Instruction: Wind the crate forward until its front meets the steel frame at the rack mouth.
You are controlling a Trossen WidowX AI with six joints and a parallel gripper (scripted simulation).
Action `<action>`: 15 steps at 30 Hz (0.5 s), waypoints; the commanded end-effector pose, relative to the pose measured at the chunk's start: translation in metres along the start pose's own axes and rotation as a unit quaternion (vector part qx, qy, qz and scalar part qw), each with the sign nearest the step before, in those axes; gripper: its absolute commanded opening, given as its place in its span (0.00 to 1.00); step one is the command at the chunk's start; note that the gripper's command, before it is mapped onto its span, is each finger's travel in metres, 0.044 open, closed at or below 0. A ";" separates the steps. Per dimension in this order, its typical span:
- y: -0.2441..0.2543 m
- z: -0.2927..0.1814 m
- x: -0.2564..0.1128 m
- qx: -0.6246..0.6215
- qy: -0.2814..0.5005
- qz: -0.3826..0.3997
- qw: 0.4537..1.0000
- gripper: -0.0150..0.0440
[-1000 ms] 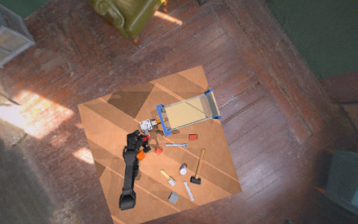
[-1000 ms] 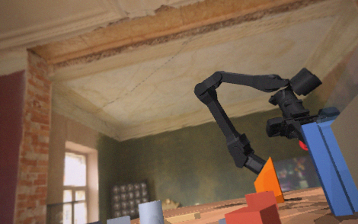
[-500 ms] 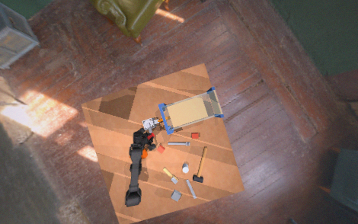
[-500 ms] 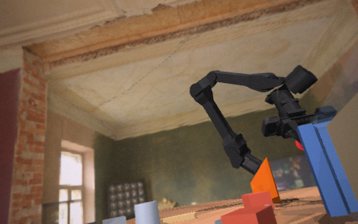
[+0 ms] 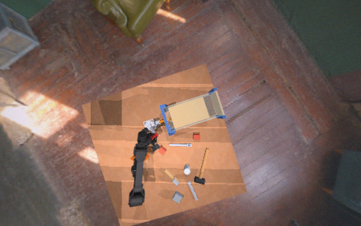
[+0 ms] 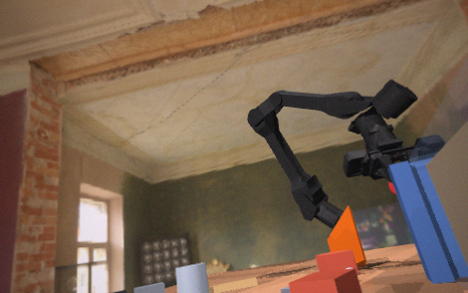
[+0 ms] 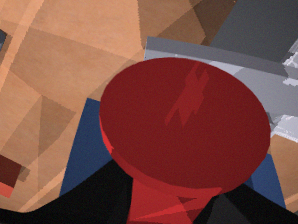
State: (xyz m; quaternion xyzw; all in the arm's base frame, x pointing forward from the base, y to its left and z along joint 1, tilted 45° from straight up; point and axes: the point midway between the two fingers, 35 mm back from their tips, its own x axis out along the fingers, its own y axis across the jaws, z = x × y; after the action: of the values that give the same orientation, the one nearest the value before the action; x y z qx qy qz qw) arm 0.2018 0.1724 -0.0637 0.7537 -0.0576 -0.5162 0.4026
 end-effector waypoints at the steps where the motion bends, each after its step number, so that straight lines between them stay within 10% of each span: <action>1: -0.001 -0.009 0.007 0.006 0.001 0.003 1.000 0.25; 15: -0.005 -0.025 0.014 0.006 0.002 0.003 1.000 0.25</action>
State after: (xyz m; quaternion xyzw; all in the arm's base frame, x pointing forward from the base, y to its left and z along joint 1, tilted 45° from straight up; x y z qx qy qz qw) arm 0.2164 0.1776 -0.0674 0.7522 -0.0591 -0.5159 0.4057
